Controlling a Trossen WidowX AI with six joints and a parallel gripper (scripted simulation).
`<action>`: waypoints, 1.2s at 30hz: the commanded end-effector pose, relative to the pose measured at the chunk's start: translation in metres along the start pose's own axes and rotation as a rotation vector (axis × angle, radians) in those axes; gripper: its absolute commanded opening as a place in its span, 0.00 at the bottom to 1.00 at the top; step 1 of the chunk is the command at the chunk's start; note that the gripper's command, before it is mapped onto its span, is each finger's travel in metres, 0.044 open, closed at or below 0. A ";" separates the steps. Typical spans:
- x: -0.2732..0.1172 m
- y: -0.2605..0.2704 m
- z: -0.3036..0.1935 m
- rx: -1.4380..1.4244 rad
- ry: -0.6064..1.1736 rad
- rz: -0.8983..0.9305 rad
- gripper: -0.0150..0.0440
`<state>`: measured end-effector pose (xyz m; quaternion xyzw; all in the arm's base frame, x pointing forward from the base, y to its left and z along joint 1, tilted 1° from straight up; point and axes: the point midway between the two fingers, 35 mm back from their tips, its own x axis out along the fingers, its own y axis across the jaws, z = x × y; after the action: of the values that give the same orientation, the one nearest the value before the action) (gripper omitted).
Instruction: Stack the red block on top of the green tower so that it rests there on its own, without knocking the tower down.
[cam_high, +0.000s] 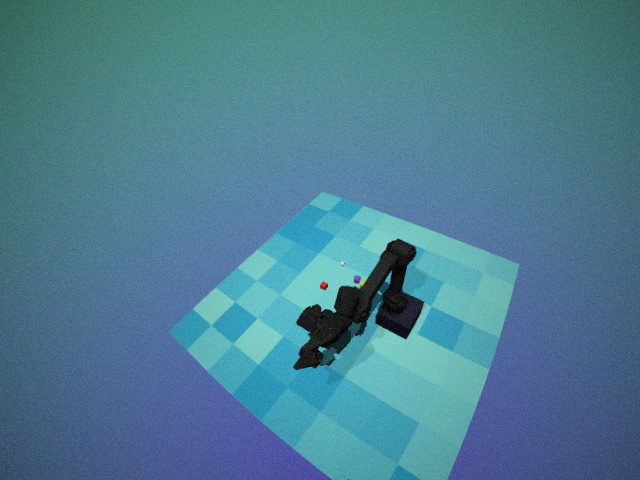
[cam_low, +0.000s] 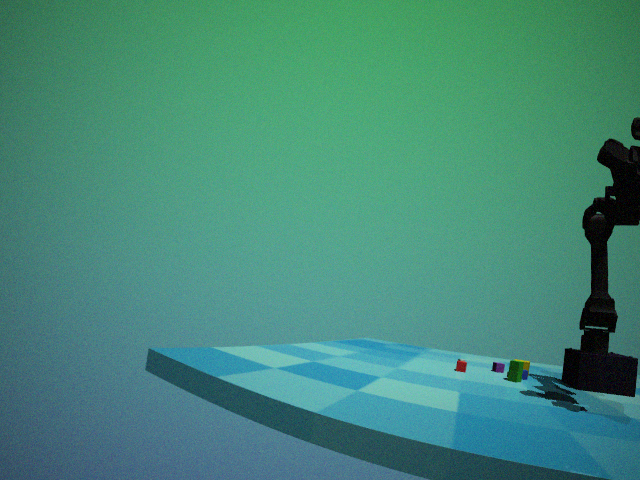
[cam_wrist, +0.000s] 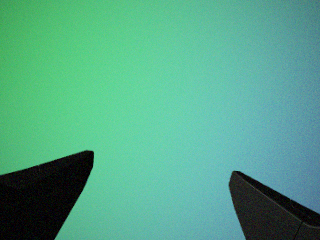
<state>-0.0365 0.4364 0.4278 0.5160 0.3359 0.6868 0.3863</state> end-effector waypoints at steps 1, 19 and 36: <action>0.000 -0.001 0.001 -0.003 -0.002 -0.003 0.98; -0.070 -0.153 0.158 -0.320 -0.224 -0.631 1.00; -0.230 -0.240 0.272 -0.474 -0.247 -1.250 1.00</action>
<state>0.2960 0.3803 0.1978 0.2245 0.3529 0.3461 0.8398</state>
